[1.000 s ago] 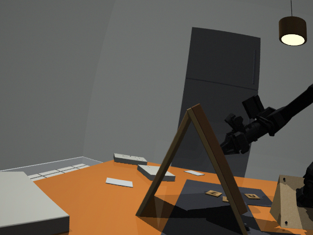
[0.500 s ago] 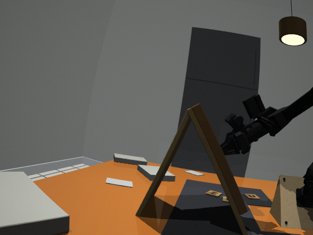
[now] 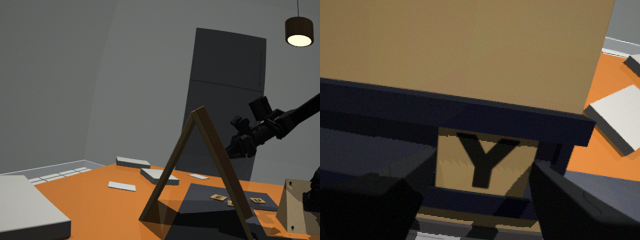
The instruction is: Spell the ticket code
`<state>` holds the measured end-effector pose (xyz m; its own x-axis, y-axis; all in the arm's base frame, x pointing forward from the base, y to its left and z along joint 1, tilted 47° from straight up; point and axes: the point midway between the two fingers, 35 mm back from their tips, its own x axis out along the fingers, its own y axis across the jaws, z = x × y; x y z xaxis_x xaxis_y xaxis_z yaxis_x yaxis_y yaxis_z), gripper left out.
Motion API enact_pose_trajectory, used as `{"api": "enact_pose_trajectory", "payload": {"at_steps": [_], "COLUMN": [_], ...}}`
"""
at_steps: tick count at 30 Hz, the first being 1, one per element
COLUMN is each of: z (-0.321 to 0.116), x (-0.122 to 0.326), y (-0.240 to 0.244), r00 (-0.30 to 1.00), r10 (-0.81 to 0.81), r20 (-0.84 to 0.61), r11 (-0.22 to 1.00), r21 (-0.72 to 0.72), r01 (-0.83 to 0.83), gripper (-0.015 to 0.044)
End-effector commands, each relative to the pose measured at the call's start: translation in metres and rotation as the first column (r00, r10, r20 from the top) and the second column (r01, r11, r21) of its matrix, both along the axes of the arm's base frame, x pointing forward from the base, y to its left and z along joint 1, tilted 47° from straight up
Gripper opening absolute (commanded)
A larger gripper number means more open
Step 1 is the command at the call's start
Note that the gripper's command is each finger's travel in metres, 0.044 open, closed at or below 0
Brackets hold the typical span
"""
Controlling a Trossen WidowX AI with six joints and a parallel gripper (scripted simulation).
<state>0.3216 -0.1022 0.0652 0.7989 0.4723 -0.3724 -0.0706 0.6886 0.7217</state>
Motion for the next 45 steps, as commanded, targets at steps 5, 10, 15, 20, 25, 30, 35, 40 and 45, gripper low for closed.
{"api": "enact_pose_trajectory", "payload": {"at_steps": [5, 10, 15, 20, 25, 30, 35, 40, 45], "z": [0.004, 0.006, 0.008, 0.009, 0.011, 0.013, 0.015, 0.017, 0.019], "x": [0.0, 0.0, -0.001, -0.001, -0.001, -0.001, -0.001, -0.002, -0.002], "y": [0.003, 0.005, 0.006, 0.008, 0.01, 0.012, 0.014, 0.016, 0.018], "r00": [1.0, 1.0, 1.0, 1.0, 1.0, 1.0, 1.0, 1.0, 1.0], "r10": [-0.004, -0.004, -0.004, -0.004, -0.004, -0.004, -0.004, -0.004, -0.004], "r20": [-0.001, -0.001, -0.001, -0.001, -0.001, -0.001, -0.001, -0.001, -0.001], "r11": [1.0, 1.0, 1.0, 1.0, 1.0, 1.0, 1.0, 1.0, 1.0], "r21": [0.0, 0.0, 0.0, 0.0, 0.0, 0.0, 0.001, 0.001, 0.001], "r01": [0.004, 0.004, 0.004, 0.004, 0.004, 0.004, 0.004, 0.004, 0.004], "gripper": [0.0, 0.0, 0.0, 0.0, 0.0, 0.0, 0.0, 0.0, 0.0]}}
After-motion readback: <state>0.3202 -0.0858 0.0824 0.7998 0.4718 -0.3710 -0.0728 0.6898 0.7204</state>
